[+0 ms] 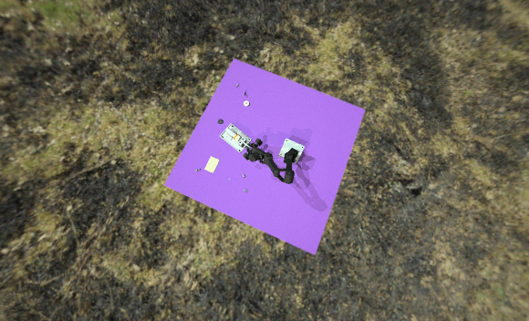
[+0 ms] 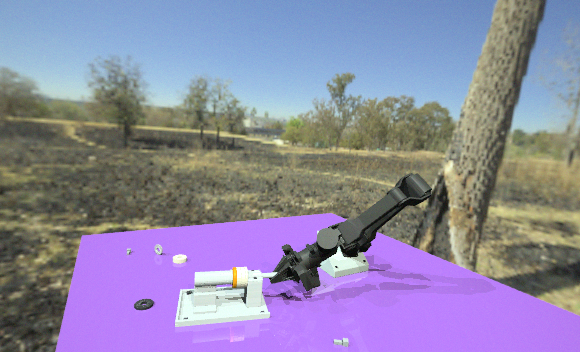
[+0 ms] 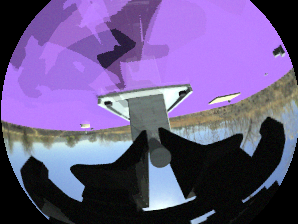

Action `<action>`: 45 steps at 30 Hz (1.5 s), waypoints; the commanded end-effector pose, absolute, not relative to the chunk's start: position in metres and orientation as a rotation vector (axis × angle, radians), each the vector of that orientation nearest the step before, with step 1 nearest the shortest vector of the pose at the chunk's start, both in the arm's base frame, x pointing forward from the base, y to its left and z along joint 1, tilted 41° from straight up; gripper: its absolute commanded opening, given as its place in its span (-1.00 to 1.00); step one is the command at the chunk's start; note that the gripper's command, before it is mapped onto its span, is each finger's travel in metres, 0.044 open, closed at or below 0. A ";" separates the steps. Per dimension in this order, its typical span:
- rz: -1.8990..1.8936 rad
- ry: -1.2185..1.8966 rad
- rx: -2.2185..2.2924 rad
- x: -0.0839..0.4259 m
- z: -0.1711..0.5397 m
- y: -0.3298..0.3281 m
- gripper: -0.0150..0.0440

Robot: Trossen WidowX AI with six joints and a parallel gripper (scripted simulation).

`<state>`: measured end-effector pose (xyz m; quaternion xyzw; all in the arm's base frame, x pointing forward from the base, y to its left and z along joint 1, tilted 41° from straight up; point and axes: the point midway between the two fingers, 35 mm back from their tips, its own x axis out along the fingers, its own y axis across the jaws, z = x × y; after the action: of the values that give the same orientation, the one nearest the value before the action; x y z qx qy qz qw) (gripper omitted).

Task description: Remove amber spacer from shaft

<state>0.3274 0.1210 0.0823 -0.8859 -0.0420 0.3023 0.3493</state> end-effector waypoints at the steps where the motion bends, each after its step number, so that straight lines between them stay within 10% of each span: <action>1: 0.785 -0.111 -2.292 0.326 0.082 0.122 -0.49; 45: 0.785 -0.111 -2.292 0.321 0.083 0.122 -0.49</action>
<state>0.3217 0.1213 0.0831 -0.8858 -0.0420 0.3024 0.3494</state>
